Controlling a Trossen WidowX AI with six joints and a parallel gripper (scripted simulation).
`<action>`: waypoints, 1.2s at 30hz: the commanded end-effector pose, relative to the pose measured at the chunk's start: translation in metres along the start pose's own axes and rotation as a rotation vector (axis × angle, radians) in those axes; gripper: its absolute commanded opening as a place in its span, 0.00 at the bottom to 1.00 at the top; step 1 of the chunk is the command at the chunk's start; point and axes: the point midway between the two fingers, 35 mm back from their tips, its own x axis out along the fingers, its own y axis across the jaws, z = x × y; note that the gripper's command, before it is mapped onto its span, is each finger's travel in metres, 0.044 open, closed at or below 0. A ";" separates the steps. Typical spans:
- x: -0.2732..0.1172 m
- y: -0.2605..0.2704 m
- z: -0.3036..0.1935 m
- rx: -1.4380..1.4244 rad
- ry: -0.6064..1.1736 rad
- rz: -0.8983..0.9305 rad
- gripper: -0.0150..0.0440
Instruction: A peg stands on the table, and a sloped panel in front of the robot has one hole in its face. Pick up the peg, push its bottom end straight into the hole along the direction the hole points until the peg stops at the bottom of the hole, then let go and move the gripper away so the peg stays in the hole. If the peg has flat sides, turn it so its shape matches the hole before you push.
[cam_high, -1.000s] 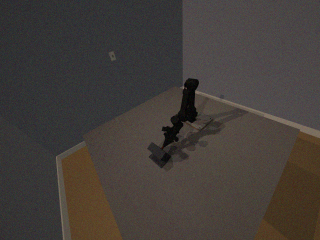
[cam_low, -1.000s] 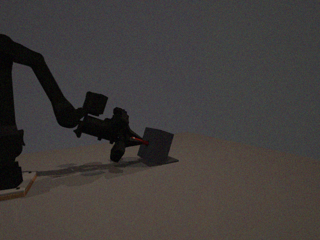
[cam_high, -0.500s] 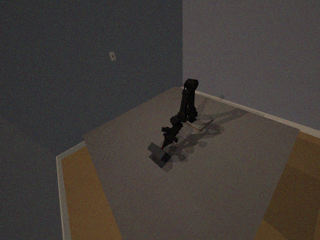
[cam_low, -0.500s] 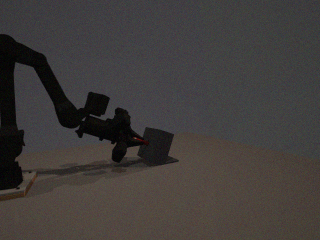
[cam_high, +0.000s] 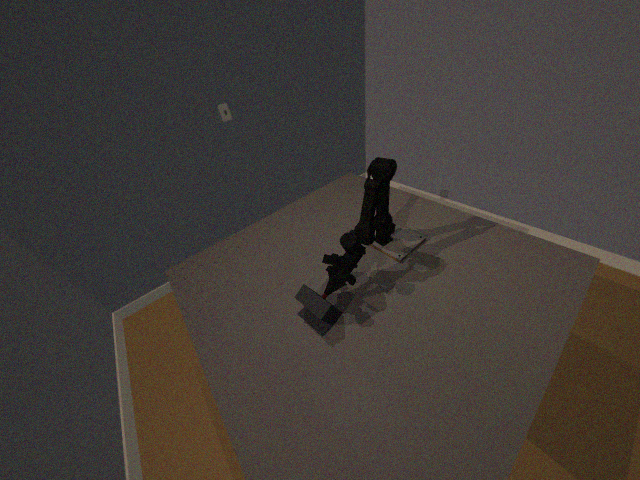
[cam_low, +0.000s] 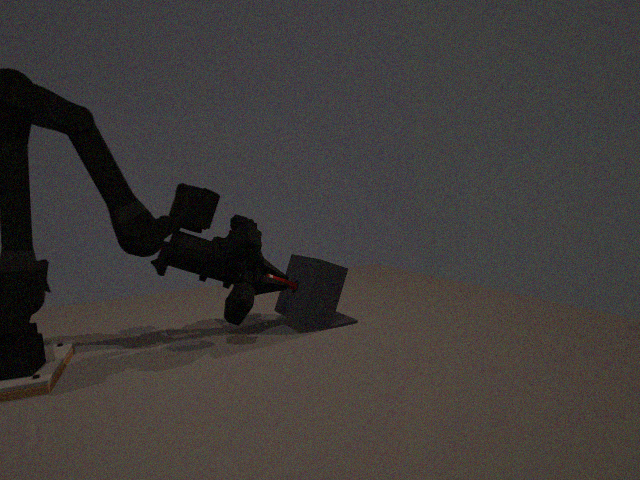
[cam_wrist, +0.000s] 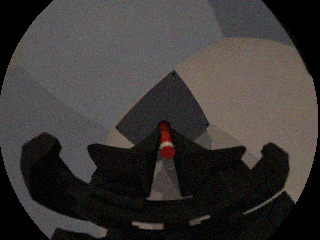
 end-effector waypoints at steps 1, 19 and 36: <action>0.000 0.000 0.000 0.000 0.000 0.000 0.48; -0.007 0.001 0.001 -0.001 0.000 0.001 1.00; -0.021 0.005 0.003 -0.002 0.000 0.003 1.00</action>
